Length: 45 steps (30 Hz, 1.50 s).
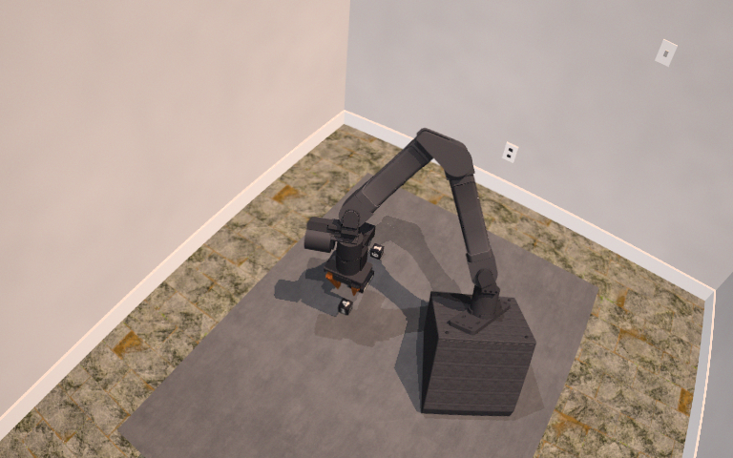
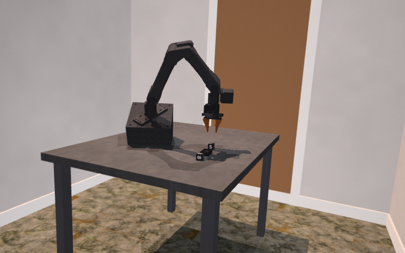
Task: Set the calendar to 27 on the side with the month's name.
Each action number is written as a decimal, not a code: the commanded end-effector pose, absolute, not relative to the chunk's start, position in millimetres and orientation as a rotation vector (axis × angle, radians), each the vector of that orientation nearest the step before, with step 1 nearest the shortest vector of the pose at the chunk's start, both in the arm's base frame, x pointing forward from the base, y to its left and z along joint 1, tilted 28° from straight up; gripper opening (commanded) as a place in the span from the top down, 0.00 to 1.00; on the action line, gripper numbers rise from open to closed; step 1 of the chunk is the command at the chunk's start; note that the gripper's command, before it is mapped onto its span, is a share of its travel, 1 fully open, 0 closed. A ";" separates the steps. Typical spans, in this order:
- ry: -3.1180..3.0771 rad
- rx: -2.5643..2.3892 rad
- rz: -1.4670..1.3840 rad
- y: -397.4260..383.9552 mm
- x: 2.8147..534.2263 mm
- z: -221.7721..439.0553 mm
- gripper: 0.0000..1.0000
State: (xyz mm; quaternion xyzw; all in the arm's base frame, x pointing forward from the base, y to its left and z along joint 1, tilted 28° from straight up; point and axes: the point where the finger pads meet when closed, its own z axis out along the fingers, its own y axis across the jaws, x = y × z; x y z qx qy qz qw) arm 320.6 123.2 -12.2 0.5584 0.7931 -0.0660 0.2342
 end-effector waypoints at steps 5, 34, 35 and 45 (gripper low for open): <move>2.172 1.529 -0.172 124.4 322.0 -11.1 0.55; 2.172 1.529 -0.172 113.8 332.0 -37.8 0.55; 2.172 1.529 -0.172 113.3 332.5 -39.2 0.55; 2.172 1.529 -0.172 109.5 336.0 -48.6 0.55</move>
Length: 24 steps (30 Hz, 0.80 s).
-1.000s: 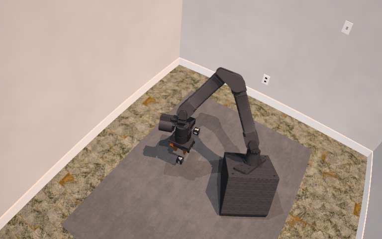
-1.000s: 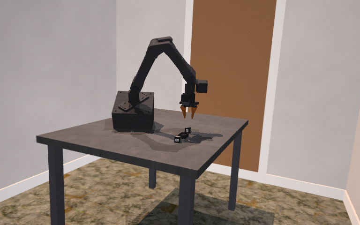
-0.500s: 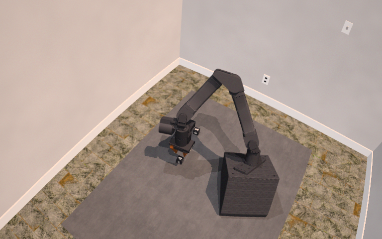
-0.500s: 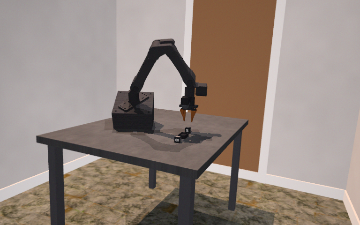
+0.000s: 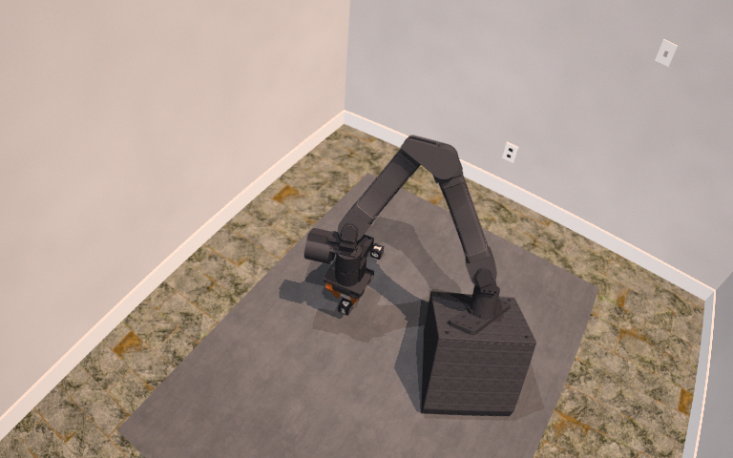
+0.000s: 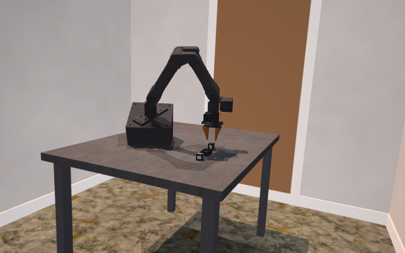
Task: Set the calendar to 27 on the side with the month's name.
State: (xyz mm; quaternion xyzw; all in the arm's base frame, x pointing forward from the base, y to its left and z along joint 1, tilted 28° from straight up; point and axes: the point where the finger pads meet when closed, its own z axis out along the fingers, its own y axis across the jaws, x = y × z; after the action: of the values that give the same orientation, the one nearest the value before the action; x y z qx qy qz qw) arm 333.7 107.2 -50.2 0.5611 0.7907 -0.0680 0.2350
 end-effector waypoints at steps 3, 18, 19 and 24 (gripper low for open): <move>2.172 1.529 -0.172 108.5 337.0 -51.2 0.55; 2.172 1.528 -0.172 106.9 338.5 -55.2 0.55; 2.172 1.528 -0.172 106.9 338.5 -55.2 0.55; 2.172 1.528 -0.172 106.9 338.5 -55.2 0.55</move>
State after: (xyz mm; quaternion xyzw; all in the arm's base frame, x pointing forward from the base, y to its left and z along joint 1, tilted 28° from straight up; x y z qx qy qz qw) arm 337.5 105.1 -57.1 0.5598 0.7915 -0.0659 0.2363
